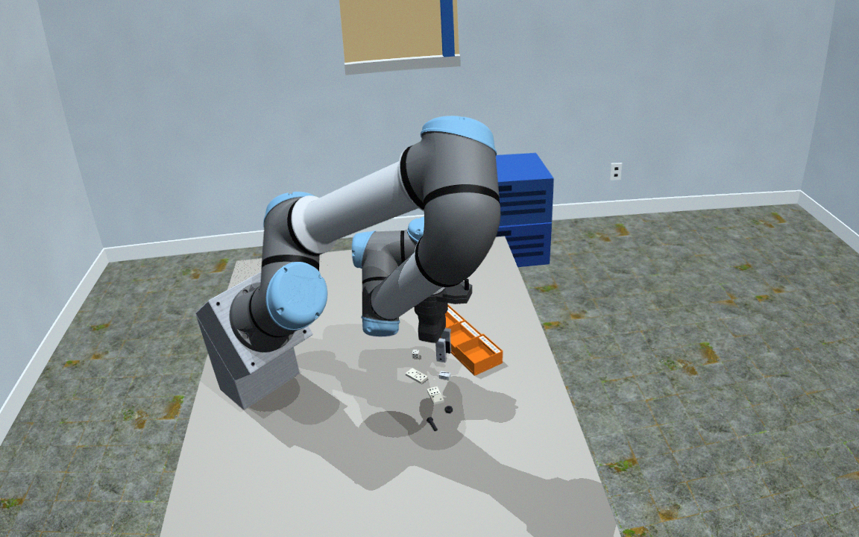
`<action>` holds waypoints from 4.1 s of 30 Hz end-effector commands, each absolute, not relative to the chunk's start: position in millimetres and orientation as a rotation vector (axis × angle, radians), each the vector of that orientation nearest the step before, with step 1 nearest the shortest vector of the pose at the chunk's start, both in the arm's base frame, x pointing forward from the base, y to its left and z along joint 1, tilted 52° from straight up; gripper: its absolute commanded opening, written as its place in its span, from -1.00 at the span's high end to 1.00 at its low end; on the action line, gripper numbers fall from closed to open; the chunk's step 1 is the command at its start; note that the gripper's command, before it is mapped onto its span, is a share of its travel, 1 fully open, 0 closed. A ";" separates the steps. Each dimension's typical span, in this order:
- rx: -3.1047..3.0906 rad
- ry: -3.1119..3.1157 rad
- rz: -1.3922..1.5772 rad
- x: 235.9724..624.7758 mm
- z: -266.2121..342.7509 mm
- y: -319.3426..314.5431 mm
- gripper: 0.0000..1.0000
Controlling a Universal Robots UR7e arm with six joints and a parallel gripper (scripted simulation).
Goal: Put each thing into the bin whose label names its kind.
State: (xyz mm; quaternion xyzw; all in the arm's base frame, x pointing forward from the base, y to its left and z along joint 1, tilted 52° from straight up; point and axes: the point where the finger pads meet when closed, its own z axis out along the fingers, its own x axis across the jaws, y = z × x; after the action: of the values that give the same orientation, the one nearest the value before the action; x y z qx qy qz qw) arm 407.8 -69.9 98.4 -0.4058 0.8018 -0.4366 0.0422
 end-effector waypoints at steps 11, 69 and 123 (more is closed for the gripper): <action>-1.241 2.453 -1.337 432.9 67.6 -105.0 -0.24; -1.244 2.453 -1.336 435.6 59.8 -112.2 0.36; -1.244 2.451 -1.337 437.2 82.2 -41.6 0.36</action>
State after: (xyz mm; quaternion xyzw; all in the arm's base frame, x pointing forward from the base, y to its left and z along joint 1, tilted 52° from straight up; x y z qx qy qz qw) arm 423.4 -55.2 89.0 -0.4095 0.7999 -0.4365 0.0443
